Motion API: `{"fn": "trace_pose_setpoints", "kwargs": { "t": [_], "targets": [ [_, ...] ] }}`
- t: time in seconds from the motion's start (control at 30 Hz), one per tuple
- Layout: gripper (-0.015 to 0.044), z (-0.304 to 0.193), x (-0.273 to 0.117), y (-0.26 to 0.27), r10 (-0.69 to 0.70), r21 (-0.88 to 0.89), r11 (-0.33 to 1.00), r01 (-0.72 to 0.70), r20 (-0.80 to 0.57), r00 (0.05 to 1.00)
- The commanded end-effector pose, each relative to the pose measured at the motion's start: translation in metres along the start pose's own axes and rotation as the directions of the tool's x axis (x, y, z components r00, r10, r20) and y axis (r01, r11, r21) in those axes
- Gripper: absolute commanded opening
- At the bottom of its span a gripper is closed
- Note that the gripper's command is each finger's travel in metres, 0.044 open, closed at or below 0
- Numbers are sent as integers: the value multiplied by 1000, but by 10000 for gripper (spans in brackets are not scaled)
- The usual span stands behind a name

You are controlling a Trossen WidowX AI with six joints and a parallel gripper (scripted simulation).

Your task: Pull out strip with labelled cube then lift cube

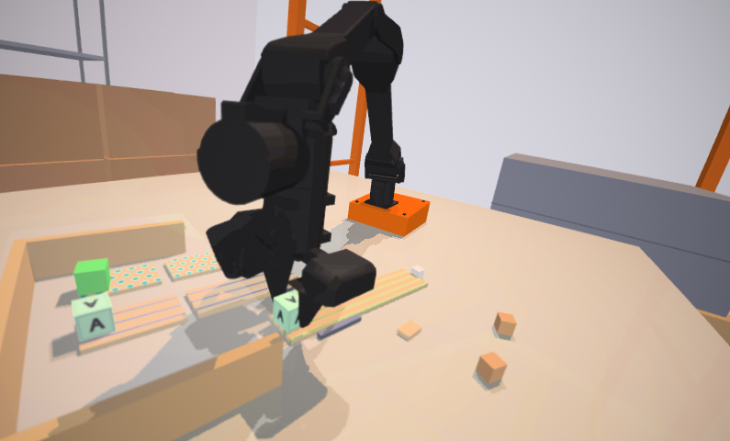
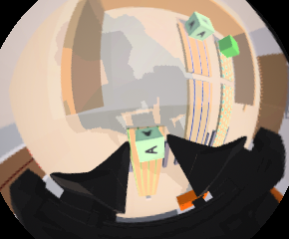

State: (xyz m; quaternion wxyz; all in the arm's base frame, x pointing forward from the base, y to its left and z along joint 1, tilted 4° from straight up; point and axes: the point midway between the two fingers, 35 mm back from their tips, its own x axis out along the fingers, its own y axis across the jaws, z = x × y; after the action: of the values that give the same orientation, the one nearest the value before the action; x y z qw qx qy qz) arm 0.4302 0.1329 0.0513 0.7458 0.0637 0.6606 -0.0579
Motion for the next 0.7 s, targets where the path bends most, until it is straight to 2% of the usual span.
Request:
{"fn": "trace_pose_setpoints", "kwargs": {
  "t": [0.0, 0.07, 0.2, 0.4, 0.53, 0.67],
  "targets": [
    [250, -1, 6, 0, 2, -6, 1000, -2, -5, 1000],
    [250, -1, 6, 0, 2, -6, 1000, -2, -5, 1000],
    [145, -1, 4, 0, -1, 0, 1000, 1, -2, 1000],
    [105, -1, 4, 0, -1, 0, 1000, 1, -2, 1000],
    [0, -3, 2, -1, -1, 0, 1000, 1, -2, 1000],
    [0, -15, -10, -7, -1, -2, 1000, 1, -4, 1000]
  ]
}}
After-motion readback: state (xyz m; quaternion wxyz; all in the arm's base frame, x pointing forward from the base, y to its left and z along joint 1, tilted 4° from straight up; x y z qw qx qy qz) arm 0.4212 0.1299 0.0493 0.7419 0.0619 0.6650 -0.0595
